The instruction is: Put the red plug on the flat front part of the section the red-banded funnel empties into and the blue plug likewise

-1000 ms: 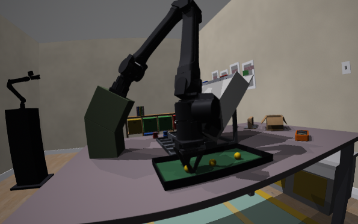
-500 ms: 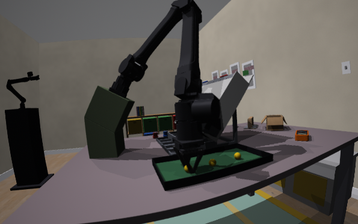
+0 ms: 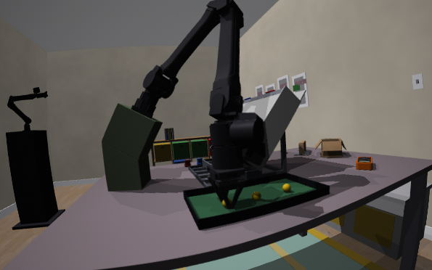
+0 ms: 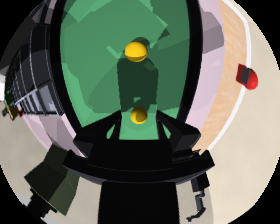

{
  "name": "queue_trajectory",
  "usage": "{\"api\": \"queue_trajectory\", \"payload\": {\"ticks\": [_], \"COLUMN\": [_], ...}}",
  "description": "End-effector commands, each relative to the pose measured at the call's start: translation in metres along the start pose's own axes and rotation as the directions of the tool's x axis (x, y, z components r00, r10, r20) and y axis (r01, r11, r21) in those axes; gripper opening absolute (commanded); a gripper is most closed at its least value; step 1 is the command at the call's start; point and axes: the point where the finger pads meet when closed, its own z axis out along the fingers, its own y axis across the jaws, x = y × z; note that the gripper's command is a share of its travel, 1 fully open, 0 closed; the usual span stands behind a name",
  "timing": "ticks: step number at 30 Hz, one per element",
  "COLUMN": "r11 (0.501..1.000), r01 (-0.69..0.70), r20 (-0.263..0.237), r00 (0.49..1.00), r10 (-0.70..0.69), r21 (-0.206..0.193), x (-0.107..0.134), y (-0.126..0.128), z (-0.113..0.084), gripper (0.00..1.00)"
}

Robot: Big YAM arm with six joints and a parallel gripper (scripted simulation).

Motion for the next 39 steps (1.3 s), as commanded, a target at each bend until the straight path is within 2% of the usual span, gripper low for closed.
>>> {"api": "queue_trajectory", "payload": {"ticks": [1,33,34,39], "r11": [1.000,1.000,1.000,1.000], "r01": [0.001,0.001,0.001,0.002], "r20": [-0.007,-0.006,-0.006,-0.006], "r00": [1.000,1.000,1.000,1.000], "r10": [-0.001,-0.001,-0.001,-0.003], "r21": [-0.015,-0.015,-0.015,-0.015], "x": [0.0022,0.0024,0.0024,0.0024], "y": [0.0094,0.0098,0.0098,0.0098], "z": [0.0127,0.0129,0.0129,0.0129], "gripper": [0.56,0.56,0.00,0.00]}}
